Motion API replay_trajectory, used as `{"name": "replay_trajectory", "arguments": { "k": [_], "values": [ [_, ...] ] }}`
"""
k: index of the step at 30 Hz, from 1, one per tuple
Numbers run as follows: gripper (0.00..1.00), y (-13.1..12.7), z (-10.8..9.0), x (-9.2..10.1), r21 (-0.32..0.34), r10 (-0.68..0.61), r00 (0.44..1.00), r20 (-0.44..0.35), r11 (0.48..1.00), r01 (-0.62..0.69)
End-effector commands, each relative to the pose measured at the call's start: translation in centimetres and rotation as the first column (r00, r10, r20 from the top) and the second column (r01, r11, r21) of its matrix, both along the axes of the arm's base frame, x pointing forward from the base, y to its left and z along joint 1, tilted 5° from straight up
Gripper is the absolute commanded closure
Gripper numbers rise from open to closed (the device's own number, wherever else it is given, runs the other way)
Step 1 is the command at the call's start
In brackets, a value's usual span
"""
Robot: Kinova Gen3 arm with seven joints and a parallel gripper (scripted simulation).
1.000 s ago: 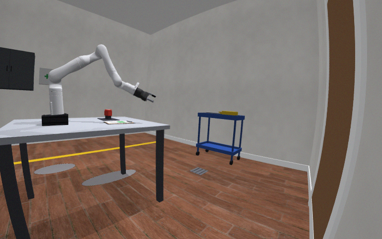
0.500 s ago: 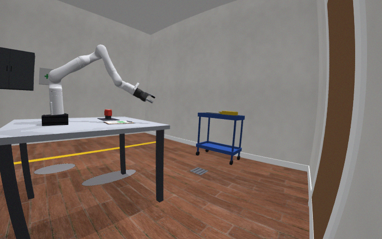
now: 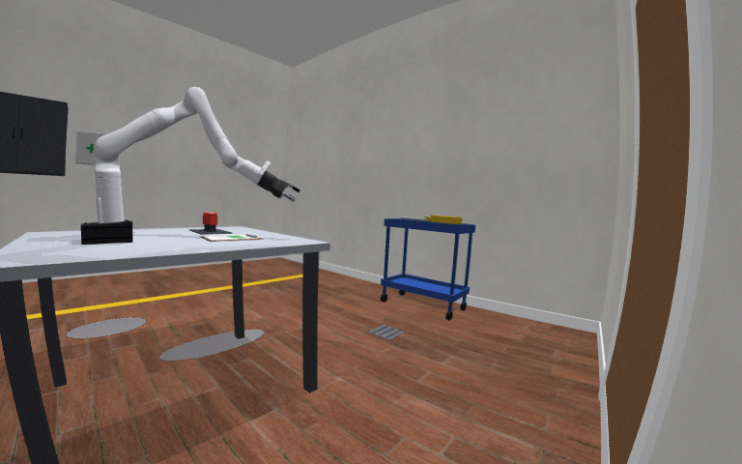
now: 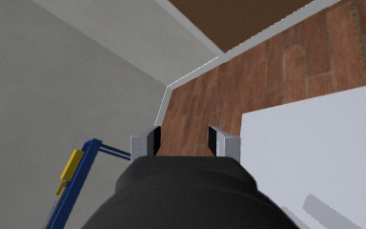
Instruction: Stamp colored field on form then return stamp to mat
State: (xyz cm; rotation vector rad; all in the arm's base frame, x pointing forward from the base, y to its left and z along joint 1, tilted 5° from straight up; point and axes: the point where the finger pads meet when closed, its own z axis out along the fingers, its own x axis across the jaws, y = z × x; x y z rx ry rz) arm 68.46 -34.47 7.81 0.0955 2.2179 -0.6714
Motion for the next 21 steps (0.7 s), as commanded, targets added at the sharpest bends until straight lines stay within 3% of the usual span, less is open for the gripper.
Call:
{"name": "replay_trajectory", "arguments": {
  "k": [1, 21],
  "values": [
    [0.0, 0.2, 0.2, 0.2, -0.001, 0.004, 1.0, 0.004, 1.0, -0.004],
    [0.0, 2.3, -0.7, 0.2, 0.031, -0.005, 0.999, -0.051, 0.999, 0.006]
  ]
}}
